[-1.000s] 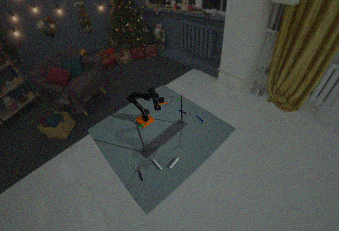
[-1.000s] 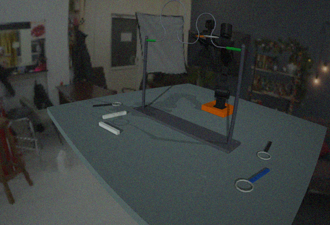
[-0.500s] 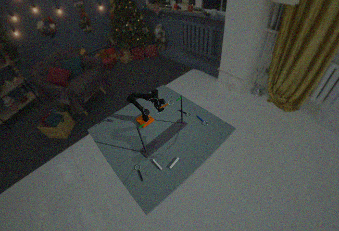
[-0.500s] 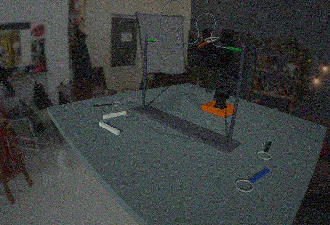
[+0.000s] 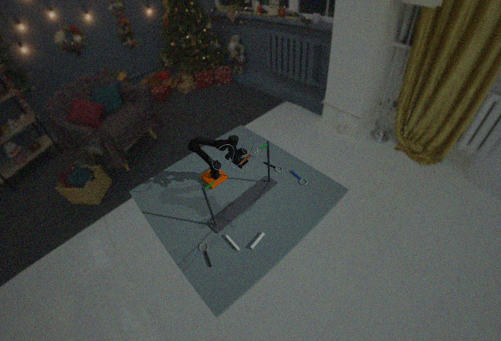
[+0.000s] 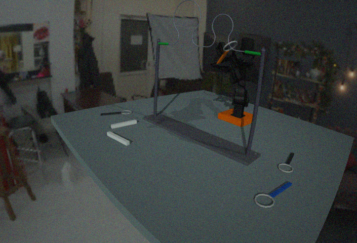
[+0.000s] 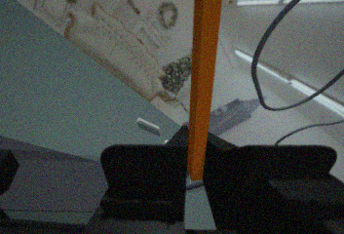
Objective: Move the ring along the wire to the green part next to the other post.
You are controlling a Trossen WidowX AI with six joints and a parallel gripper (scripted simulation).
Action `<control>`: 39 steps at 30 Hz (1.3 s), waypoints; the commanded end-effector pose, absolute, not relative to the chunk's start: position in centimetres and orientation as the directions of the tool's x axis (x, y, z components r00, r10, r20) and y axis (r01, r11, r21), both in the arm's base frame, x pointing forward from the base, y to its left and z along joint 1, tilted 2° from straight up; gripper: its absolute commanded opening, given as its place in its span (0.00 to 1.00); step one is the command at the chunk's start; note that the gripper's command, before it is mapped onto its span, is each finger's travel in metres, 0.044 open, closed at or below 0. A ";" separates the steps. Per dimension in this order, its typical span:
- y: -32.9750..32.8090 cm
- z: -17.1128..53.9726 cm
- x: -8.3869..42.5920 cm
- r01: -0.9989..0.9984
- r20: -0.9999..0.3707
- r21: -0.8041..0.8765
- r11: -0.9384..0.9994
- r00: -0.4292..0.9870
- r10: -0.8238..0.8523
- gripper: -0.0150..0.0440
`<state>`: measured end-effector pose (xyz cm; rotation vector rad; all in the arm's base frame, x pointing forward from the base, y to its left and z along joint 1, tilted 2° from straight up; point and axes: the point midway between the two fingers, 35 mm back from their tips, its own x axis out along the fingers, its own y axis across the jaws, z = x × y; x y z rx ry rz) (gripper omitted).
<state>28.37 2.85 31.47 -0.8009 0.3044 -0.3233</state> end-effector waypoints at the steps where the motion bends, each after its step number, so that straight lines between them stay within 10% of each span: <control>1: 3.9 30.4 28.5 0.163 -0.178 -0.677 0.718 0.910 -0.374 0.00; 39: 15.1 26.7 28.8 0.129 -0.362 -0.049 0.990 0.922 -0.138 0.00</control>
